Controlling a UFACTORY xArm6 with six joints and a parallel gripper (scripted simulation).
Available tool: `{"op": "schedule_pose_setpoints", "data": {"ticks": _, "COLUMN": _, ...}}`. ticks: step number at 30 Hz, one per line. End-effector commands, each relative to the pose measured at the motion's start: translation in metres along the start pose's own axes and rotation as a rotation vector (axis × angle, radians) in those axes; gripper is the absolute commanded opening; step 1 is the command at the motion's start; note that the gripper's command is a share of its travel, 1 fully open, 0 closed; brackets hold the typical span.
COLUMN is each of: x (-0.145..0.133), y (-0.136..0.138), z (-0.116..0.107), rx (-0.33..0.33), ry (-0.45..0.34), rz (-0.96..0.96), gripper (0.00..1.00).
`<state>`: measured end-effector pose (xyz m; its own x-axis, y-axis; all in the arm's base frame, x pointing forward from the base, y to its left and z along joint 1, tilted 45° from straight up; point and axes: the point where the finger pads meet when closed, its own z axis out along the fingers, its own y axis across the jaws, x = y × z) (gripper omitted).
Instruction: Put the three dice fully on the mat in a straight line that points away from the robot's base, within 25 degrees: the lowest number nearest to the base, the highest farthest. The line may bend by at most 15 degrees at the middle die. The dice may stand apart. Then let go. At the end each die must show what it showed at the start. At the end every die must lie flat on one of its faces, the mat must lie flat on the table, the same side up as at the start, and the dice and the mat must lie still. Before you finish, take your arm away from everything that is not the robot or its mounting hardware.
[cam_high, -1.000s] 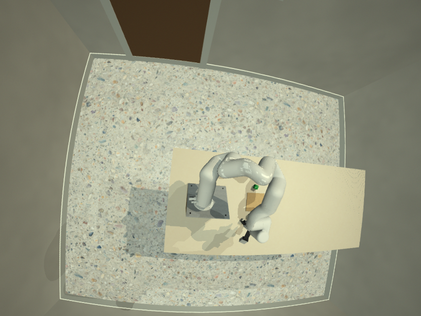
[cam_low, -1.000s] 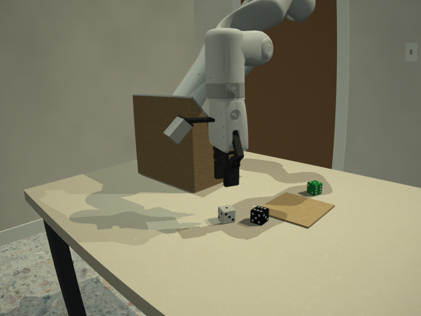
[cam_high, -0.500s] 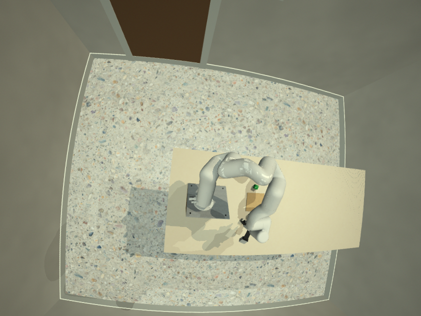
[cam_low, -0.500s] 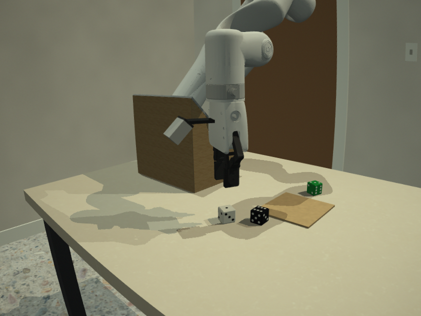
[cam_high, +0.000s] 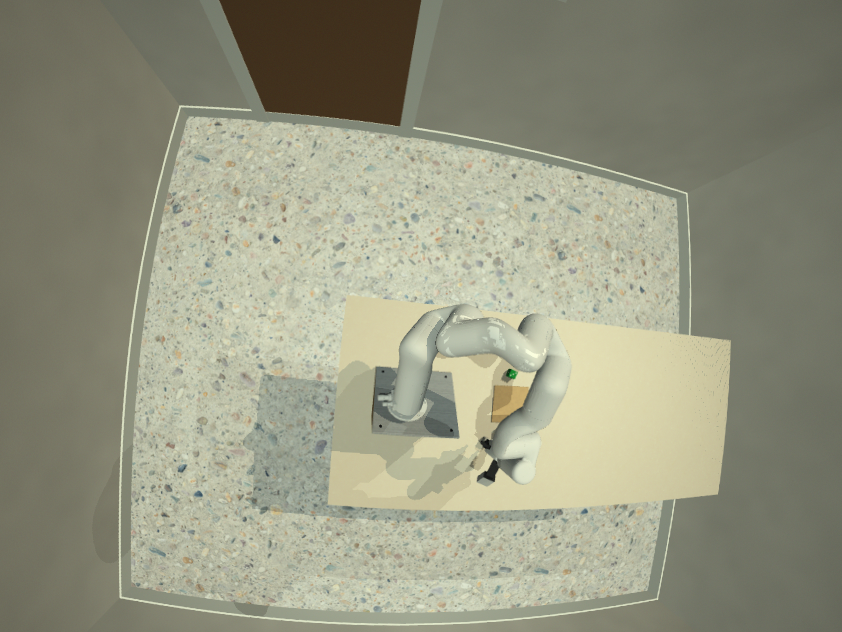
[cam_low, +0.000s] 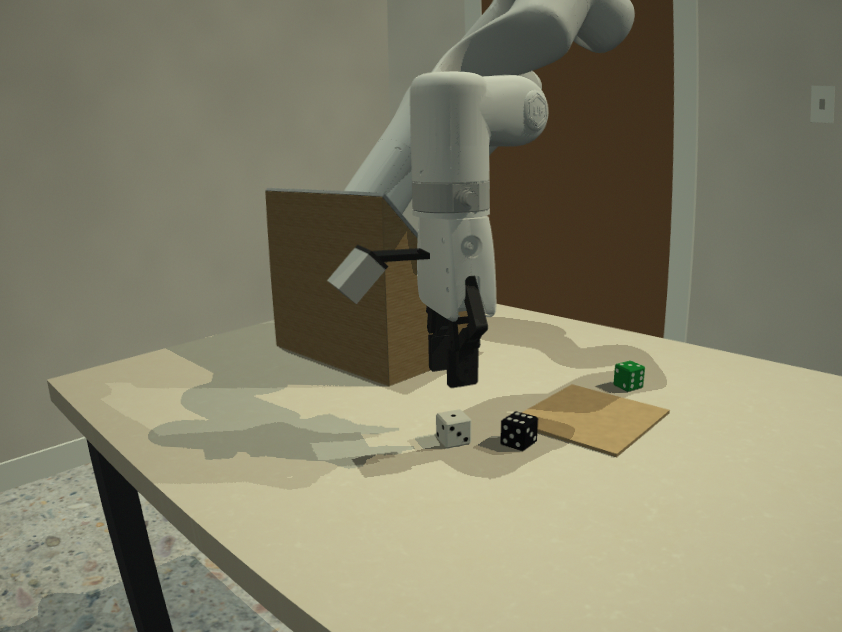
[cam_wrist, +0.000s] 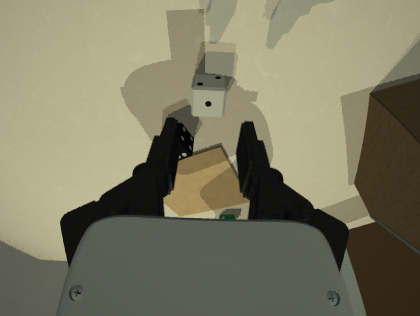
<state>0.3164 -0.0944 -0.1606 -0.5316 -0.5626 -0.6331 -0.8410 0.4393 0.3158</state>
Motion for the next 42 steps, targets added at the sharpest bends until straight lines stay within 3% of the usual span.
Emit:
{"op": "schedule_pose_setpoints", "data": {"ticks": 1, "x": 0.000, "y": -0.001, "z": 0.005, "rx": 0.003, "ry": 0.000, "rz": -0.001, "gripper": 0.47}}
{"op": "schedule_pose_setpoints", "data": {"ticks": 23, "x": 0.000, "y": -0.001, "z": 0.033, "rx": 0.003, "ry": 0.000, "rz": -0.001, "gripper": 0.47}}
{"op": "schedule_pose_setpoints", "data": {"ticks": 42, "x": 0.000, "y": -0.001, "z": 0.036, "rx": 0.003, "ry": 0.000, "rz": -0.001, "gripper": 0.47}}
